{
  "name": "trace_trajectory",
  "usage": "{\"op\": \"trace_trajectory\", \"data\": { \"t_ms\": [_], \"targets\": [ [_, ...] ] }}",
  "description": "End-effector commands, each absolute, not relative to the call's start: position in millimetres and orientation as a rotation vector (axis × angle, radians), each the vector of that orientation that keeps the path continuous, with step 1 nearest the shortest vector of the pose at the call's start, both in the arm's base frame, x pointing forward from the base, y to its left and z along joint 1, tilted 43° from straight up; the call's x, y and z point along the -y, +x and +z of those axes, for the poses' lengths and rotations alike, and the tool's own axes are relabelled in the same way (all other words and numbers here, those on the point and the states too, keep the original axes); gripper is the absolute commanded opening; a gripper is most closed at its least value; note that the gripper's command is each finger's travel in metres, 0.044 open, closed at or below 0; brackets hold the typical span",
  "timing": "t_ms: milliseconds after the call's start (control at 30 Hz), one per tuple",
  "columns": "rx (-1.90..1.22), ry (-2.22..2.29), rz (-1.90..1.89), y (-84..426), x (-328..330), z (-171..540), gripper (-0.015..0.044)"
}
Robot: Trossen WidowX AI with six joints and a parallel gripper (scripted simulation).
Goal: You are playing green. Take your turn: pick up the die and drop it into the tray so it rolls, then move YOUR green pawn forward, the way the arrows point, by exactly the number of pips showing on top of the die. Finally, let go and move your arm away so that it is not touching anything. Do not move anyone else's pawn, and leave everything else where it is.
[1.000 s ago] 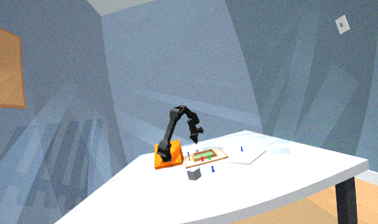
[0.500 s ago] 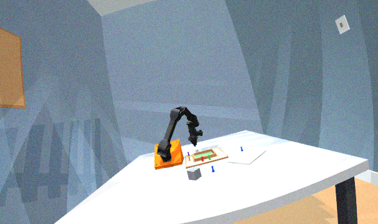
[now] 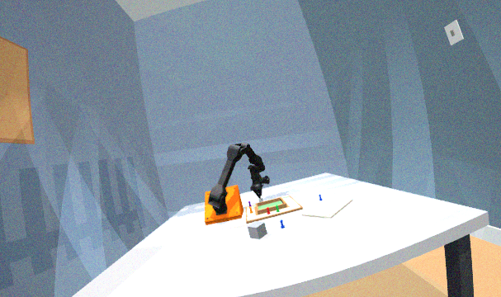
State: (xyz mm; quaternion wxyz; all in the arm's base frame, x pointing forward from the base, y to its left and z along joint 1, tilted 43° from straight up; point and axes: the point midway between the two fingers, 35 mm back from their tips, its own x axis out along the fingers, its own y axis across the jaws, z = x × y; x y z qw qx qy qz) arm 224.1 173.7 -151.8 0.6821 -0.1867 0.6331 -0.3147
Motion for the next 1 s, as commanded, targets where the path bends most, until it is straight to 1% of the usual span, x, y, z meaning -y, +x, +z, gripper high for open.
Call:
{"op": "trace_trajectory", "data": {
  "t_ms": [0, 333, 533, 767, 867, 967],
  "targets": [
    [-1.422, -0.43, -0.704, 223, -168, -157, 0.0275],
    [-1.421, -0.43, -0.704, 223, -159, -167, 0.0275],
    [-1.421, -0.43, -0.704, 223, -159, -167, 0.0118],
    [-1.421, -0.43, -0.704, 223, -159, -167, 0.0071],
    [-1.417, -0.421, -0.697, 224, -162, -164, 0.0],
    [-1.407, -0.397, -0.675, 227, -173, -154, 0.0]
  ]
}}
